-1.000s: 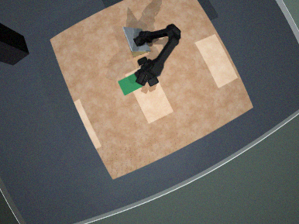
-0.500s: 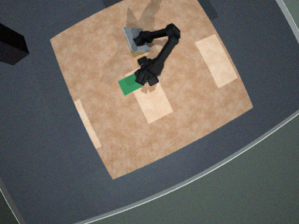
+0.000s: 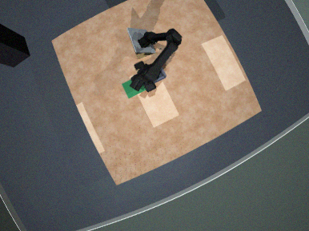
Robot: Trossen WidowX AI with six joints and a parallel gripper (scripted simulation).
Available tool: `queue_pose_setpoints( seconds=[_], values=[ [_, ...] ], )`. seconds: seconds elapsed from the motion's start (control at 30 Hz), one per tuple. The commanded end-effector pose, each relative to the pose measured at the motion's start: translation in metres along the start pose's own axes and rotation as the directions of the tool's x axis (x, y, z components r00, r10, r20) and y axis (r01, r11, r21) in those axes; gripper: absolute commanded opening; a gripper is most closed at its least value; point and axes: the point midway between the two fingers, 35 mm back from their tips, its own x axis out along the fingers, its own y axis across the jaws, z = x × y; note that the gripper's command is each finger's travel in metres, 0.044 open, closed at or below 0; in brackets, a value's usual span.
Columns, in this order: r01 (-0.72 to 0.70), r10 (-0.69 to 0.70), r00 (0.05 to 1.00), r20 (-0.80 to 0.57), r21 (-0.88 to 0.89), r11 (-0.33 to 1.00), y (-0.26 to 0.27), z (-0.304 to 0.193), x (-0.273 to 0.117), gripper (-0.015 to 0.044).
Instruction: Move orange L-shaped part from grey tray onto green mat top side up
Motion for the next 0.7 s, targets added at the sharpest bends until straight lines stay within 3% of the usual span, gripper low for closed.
queue_pose_setpoints(
  seconds=[0.0, 0.67],
  values=[
    [0.005, -0.005, 1.000, 0.002, -0.004, 1.000, -0.002, 0.020, 0.001, 0.0000],
    [0.004, -0.004, 1.000, 0.008, -0.006, 1.000, -0.009, 0.102, 0.000, 0.0000]
  ],
)
